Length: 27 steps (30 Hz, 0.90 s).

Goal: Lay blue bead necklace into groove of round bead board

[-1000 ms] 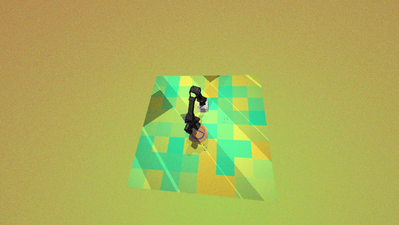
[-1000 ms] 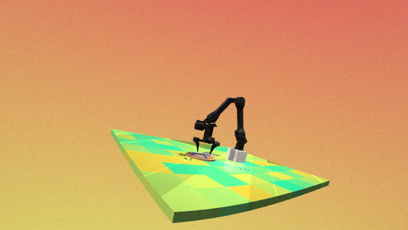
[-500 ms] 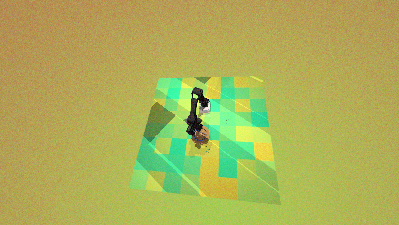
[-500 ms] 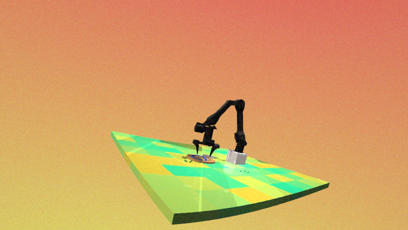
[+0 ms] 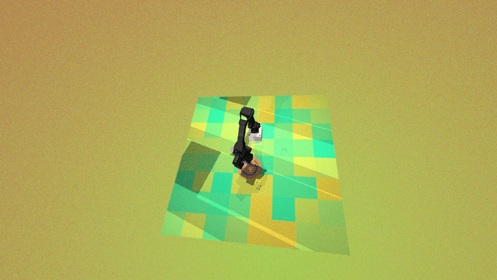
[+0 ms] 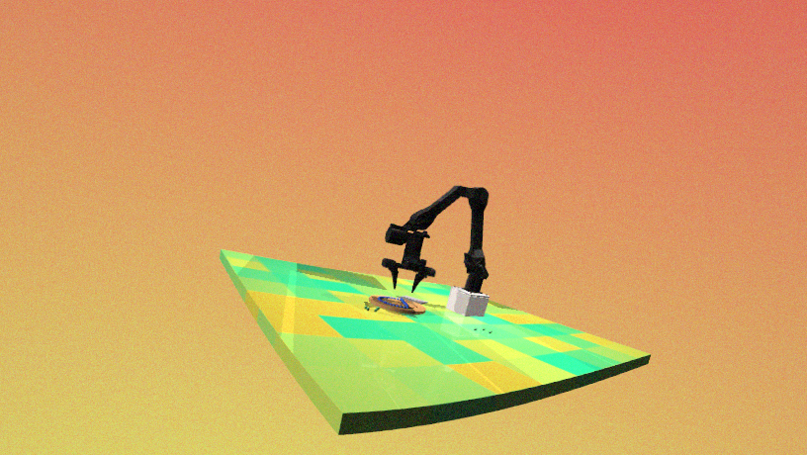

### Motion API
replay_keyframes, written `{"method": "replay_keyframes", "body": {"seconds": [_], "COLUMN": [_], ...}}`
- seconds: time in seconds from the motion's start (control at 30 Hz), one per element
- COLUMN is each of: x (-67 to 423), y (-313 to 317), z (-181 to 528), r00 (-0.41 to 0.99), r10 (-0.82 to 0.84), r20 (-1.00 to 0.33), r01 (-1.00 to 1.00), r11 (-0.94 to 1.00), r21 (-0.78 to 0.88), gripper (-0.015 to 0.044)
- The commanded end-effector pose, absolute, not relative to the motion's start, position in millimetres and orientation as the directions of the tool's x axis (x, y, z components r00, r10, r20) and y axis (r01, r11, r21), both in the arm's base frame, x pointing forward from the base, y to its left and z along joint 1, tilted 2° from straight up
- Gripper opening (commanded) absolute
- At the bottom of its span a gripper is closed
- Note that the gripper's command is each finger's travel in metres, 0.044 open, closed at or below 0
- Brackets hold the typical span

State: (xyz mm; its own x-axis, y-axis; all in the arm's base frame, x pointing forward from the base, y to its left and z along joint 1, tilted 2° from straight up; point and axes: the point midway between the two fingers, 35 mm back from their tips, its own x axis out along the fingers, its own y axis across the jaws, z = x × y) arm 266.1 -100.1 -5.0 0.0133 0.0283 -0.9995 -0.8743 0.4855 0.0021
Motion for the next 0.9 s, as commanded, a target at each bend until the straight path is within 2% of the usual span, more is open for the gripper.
{"method": "replay_keyframes", "body": {"seconds": [0.0,0.87], "x": [267,268], "y": [-99,-98], "z": [-3,-37], "r00": [0.013,0.013], "r10": [0.027,0.027], "r20": [-1.000,-1.000], "r01": [-0.881,-0.881], "r11": [0.473,0.474], "r21": [0.001,0.001], "gripper": [0.0120,0.0120]}}
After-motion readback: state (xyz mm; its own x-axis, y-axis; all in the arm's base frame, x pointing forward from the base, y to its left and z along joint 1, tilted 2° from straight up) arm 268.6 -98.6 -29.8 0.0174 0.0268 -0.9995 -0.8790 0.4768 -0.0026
